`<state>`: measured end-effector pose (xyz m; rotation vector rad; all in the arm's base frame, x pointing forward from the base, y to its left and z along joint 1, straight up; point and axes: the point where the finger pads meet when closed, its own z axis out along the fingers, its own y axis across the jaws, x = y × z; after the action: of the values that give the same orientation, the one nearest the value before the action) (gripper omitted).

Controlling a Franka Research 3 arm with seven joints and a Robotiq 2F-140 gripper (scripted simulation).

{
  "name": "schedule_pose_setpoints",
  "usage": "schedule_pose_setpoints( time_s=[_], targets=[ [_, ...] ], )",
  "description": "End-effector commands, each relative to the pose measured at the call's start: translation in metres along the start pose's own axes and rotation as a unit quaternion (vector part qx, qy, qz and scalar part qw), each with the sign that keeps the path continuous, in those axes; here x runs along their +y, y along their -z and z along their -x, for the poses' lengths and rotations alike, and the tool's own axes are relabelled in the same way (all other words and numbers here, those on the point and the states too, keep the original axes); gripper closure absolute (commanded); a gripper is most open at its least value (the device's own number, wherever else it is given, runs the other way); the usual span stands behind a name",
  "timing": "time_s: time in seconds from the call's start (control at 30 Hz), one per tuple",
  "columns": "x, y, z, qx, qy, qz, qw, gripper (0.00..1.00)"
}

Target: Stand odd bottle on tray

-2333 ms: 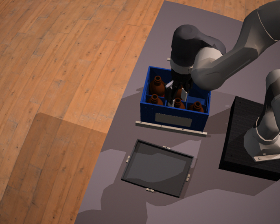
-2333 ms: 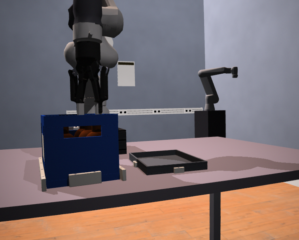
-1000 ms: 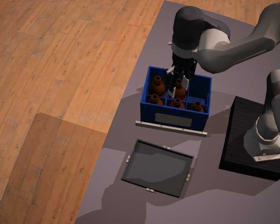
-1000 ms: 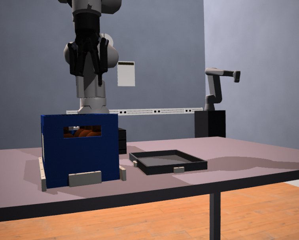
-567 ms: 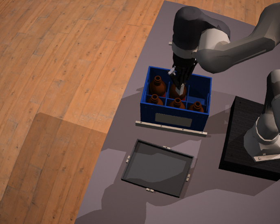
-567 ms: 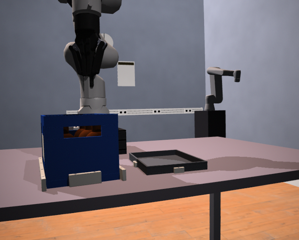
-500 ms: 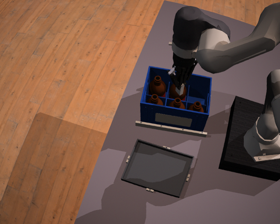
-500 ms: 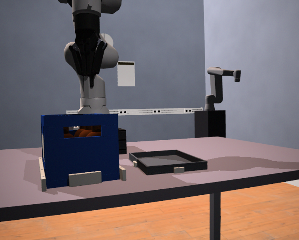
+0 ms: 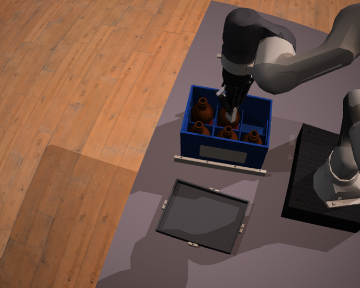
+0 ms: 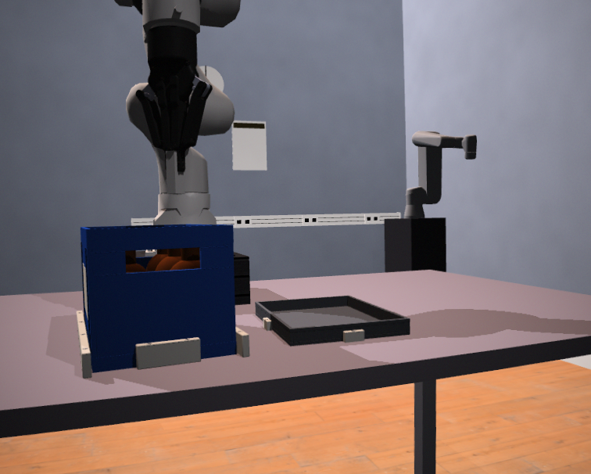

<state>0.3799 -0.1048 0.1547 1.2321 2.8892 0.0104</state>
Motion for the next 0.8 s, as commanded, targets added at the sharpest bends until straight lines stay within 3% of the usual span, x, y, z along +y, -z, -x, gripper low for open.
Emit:
schedule_pose_setpoints(
  time_s=[0.0, 0.3, 0.6, 0.77],
  targets=[
    [0.0, 0.002, 0.001, -0.001, -0.002, 0.0, 1.0, 0.9],
    [0.001, 0.002, 0.006, 0.001, -0.002, 0.0, 1.0, 0.9],
    [0.003, 0.002, 0.124, 0.0, -0.002, 0.0, 1.0, 0.9],
    [0.003, 0.002, 0.13, -0.002, -0.002, 0.0, 1.0, 0.9]
  ],
)
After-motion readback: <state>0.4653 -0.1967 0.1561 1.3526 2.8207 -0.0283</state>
